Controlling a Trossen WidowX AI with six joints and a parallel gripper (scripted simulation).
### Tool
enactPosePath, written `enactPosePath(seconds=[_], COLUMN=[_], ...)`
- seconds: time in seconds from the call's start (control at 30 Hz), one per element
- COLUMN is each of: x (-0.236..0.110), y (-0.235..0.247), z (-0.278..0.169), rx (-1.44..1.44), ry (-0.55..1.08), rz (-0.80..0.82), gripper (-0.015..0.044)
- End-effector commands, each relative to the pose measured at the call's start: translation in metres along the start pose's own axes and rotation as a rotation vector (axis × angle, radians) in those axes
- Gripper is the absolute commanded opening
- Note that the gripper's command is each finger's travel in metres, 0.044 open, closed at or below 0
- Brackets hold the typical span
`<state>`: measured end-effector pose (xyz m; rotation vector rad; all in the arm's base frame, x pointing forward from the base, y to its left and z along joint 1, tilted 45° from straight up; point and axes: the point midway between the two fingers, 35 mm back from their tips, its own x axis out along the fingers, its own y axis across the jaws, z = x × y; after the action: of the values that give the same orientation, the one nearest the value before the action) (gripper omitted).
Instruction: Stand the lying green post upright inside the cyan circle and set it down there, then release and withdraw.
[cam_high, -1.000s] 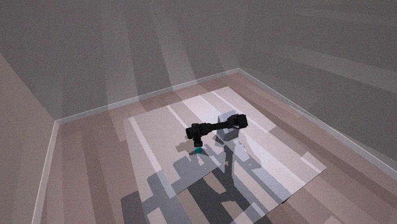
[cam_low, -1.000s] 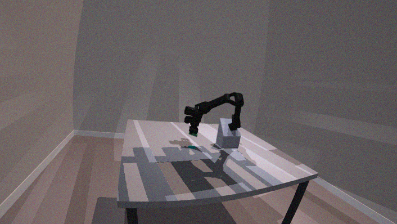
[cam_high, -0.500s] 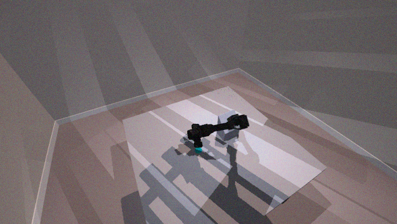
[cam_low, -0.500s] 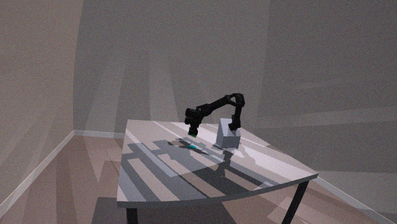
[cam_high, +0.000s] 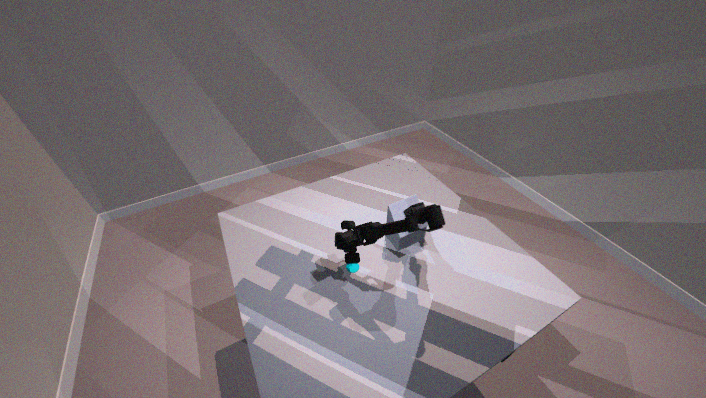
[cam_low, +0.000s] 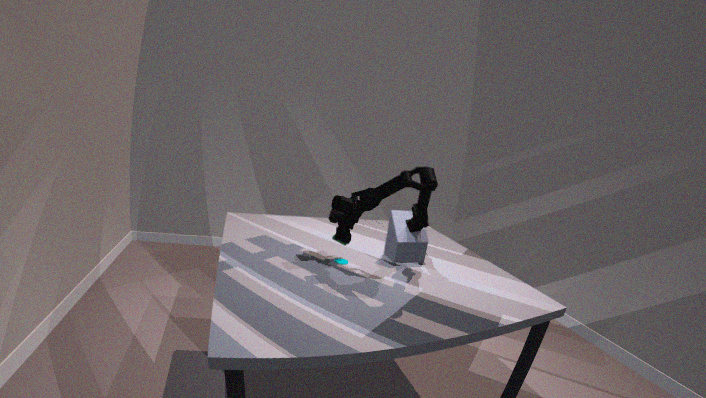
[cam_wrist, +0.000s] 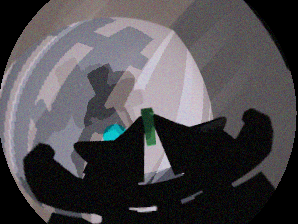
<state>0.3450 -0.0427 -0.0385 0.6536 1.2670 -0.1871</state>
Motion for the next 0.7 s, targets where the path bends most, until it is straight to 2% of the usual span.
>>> enactPosePath(seconds=[0.0, 0.67], x=[0.0008, 0.0055], y=[-0.0004, 0.0011], z=[0.0014, 0.0025], rx=[0.004, 0.01], ry=[-0.031, -0.155], rz=[-0.012, -0.049], gripper=[0.0023, 0.0023])
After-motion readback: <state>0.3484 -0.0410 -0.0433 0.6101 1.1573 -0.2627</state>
